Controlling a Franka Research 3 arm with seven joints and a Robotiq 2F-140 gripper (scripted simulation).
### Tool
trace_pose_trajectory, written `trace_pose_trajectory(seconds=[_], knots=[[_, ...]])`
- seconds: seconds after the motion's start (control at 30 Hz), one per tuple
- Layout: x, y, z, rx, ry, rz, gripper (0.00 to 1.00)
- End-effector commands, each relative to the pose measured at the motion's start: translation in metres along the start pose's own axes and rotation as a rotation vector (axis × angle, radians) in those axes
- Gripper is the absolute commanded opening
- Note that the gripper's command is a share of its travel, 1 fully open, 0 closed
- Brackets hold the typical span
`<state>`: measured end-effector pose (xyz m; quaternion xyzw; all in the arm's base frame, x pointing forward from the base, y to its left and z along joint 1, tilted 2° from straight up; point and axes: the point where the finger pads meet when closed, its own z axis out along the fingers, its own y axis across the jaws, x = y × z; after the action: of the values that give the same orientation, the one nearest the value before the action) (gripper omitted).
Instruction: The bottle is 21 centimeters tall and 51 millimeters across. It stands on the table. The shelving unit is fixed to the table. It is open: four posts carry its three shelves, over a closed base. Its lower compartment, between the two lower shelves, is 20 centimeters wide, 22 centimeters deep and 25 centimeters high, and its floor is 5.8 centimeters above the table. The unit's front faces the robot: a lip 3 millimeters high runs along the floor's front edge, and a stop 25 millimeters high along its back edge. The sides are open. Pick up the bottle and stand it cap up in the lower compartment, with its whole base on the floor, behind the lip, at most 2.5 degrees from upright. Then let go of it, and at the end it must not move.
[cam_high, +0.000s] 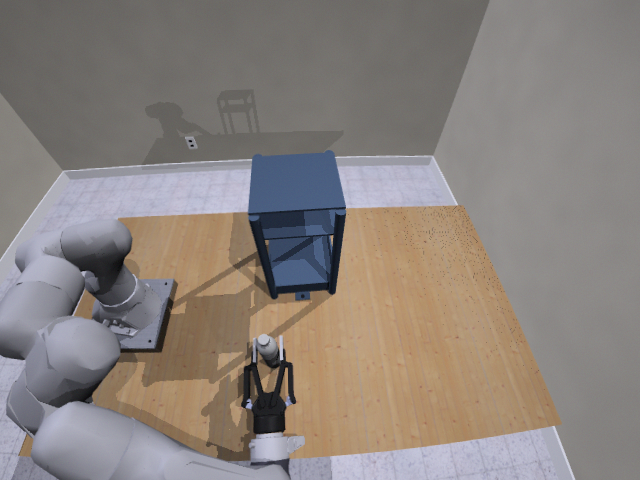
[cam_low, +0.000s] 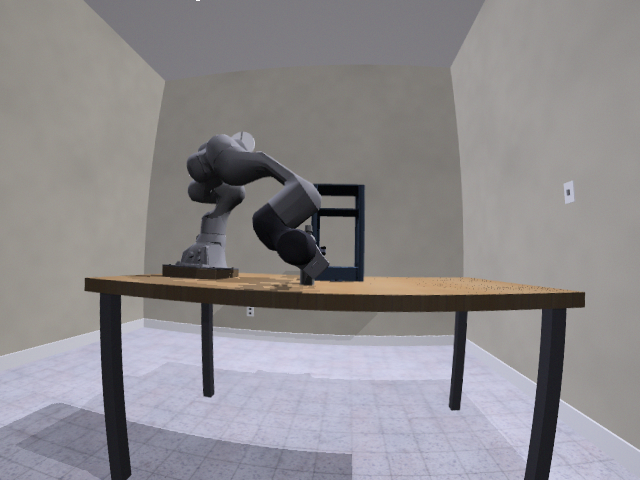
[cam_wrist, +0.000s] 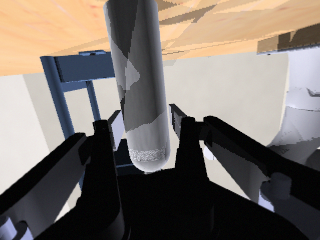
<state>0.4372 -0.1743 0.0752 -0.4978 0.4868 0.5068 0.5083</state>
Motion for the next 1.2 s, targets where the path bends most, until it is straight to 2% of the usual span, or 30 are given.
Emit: trace_pose_trajectory(seconds=[0.0,0.43,0.47,1.17], knots=[[0.0016,-0.0004,0.0000,0.000,0.004,-0.004,0.42],[0.0016,-0.0004,0.0000,0.000,0.004,-0.004,0.42],[0.0016,-0.0004,0.0000,0.000,0.004,-0.004,0.00],[0.0016,-0.0004,0.0000,0.000,0.004,-0.004,0.00]])
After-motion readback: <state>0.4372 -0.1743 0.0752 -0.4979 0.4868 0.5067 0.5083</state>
